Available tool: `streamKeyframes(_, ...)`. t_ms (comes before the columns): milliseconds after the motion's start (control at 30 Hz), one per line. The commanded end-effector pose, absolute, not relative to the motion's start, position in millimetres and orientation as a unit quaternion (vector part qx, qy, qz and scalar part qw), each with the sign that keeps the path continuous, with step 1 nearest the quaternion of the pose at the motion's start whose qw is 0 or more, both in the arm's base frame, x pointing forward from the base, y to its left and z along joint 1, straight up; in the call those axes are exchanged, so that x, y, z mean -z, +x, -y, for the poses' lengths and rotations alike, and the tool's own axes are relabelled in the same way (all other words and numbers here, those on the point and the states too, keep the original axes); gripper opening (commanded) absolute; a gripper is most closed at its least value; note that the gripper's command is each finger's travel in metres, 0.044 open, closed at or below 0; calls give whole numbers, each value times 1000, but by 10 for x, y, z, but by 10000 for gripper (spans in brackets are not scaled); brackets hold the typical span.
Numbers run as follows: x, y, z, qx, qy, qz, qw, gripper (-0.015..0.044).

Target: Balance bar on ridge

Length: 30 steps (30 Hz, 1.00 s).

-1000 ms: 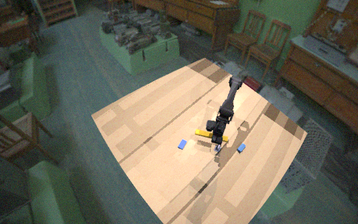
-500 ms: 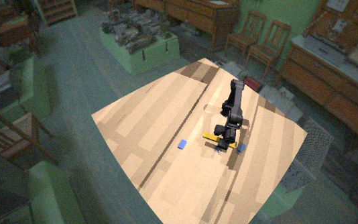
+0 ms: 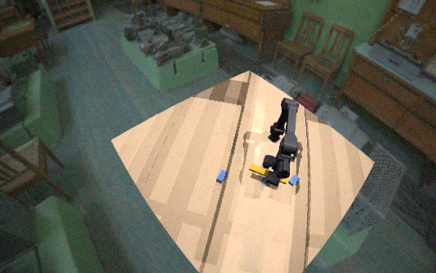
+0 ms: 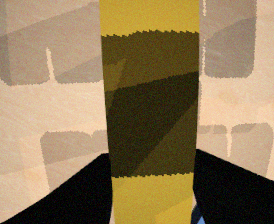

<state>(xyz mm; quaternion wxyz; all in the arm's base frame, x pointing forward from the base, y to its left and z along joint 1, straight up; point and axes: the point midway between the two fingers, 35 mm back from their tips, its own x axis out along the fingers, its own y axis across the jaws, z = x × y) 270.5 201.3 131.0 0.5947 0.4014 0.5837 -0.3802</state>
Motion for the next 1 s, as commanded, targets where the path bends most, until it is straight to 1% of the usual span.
streamKeyframes(0, -1241, 2702, -2022, 382, 403, -584, 592, 0)
streamKeyframes(500, -998, 2709, -2012, 382, 403, -584, 592, 0)
streamKeyframes(967, -993, 2711, -2012, 382, 403, -584, 592, 0)
